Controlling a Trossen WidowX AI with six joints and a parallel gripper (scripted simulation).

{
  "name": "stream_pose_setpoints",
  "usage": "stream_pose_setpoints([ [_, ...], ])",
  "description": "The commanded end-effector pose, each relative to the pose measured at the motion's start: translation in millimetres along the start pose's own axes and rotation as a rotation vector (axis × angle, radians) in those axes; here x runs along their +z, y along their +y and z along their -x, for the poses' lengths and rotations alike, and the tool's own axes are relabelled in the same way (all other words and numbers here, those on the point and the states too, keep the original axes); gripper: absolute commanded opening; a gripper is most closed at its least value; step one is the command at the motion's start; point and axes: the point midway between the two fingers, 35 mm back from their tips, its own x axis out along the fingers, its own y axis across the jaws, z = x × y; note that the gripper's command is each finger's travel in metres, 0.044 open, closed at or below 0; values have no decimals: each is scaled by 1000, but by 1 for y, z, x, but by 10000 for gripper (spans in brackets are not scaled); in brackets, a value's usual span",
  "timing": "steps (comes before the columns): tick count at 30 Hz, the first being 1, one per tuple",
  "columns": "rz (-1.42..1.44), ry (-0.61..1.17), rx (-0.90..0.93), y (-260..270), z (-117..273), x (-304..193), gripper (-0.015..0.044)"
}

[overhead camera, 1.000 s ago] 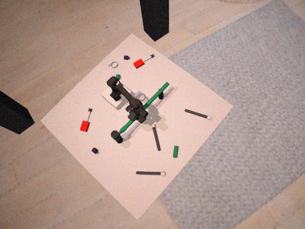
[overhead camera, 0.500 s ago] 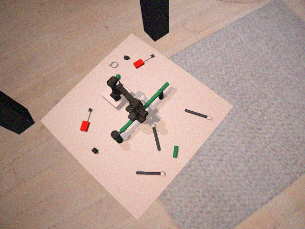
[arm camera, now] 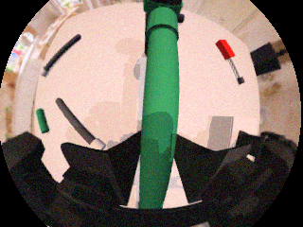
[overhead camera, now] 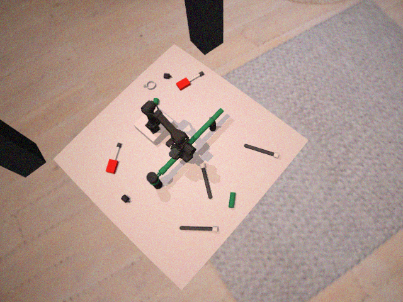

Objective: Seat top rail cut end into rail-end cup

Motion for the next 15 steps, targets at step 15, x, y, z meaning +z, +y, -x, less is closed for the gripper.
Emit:
stream_pose_setpoints([
  [15, 0, -13, 4, 1, 4, 6, 0],
])
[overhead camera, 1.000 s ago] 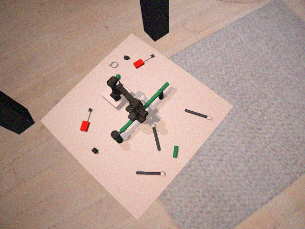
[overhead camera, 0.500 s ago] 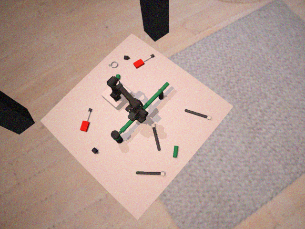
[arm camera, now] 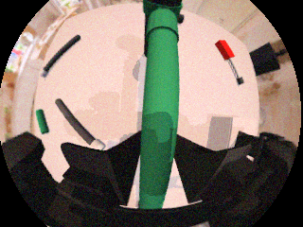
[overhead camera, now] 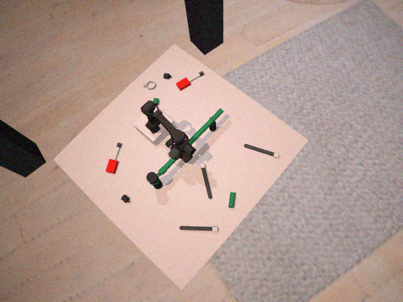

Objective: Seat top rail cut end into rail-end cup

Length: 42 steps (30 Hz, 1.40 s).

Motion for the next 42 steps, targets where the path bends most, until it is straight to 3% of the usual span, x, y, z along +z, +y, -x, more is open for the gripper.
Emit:
stream_pose_setpoints([
  [1, 1, -12, 8, 1, 4, 4, 0],
  [42, 0, -2, -1, 1, 1, 9, 0],
])
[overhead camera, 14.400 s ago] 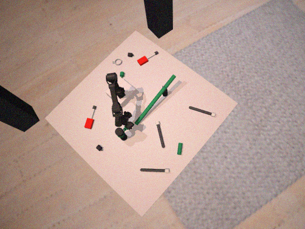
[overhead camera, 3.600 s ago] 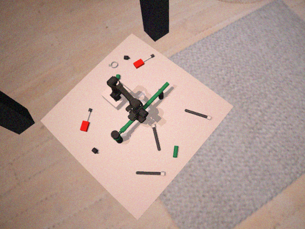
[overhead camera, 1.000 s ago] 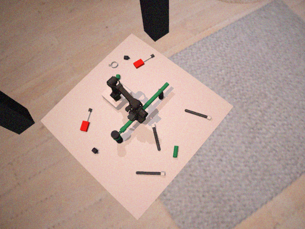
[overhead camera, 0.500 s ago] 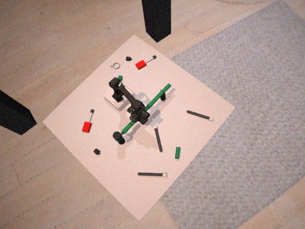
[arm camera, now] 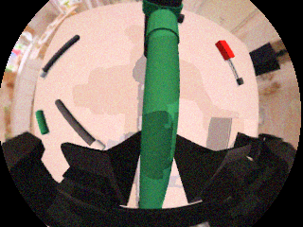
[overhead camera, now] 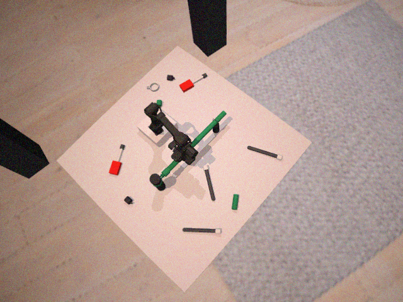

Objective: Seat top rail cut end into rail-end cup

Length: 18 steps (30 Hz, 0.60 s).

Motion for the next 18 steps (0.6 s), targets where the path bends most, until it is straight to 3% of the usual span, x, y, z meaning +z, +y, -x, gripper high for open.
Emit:
stream_pose_setpoints([
  [1, 0, -11, 3, 1, 0, 5, 0],
  [18, 0, -12, 3, 2, 0, 12, 0],
])
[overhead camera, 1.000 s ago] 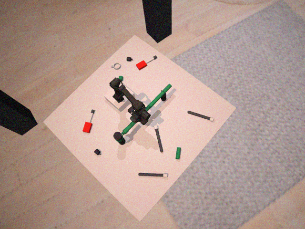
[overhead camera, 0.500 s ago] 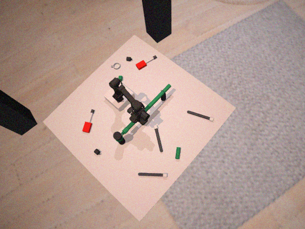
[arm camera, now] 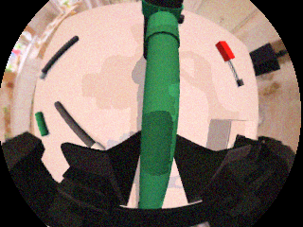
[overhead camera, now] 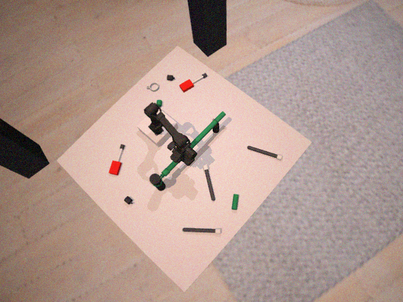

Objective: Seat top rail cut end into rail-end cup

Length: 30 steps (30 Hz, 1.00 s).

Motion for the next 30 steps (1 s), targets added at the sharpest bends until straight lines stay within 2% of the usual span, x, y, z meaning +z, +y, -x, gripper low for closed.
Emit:
stream_pose_setpoints([
  [1, 0, -14, 6, 2, 1, 5, 0],
  [30, -1, -15, 6, 3, 0, 17, 0],
])
